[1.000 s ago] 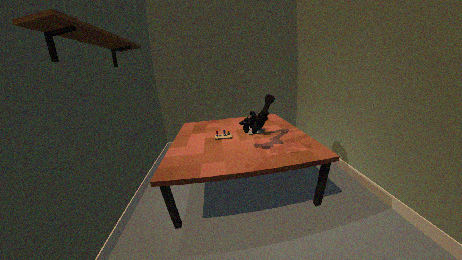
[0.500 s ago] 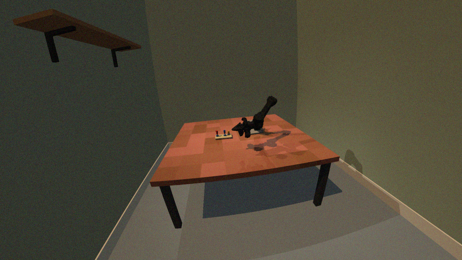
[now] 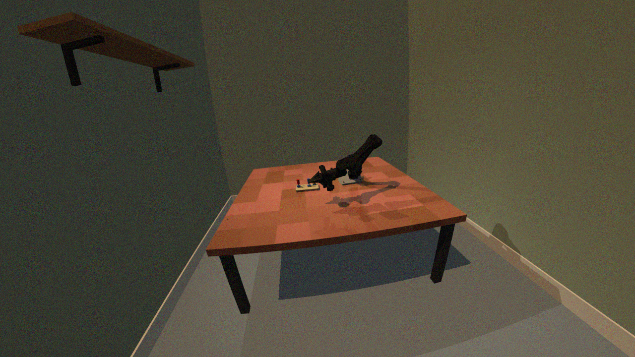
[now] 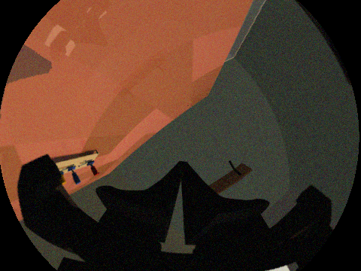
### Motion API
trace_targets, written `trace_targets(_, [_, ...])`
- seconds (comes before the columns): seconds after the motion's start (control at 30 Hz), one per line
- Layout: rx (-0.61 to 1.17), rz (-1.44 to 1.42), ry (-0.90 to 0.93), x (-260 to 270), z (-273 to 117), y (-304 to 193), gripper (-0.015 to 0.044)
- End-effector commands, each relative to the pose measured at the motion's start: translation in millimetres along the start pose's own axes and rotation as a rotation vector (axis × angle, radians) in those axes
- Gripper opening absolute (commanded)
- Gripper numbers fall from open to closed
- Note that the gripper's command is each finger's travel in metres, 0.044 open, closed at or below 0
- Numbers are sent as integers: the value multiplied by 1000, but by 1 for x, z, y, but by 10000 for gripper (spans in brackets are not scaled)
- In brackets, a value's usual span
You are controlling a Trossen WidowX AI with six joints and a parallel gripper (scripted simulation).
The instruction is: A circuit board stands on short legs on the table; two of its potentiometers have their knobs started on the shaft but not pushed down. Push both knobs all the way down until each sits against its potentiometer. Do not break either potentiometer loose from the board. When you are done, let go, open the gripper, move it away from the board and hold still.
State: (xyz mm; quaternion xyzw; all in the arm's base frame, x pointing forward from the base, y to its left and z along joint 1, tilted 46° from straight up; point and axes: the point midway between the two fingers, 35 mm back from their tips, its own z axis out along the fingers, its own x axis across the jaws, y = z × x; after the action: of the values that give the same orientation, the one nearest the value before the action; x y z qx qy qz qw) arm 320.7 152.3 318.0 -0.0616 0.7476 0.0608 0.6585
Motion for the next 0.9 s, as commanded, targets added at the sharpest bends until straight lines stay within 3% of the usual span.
trace_targets(0.0, [0, 0, 69, 12, 13, -5, 0])
trace_targets(0.87, [68, 167, 638, 120, 65, -73, 0])
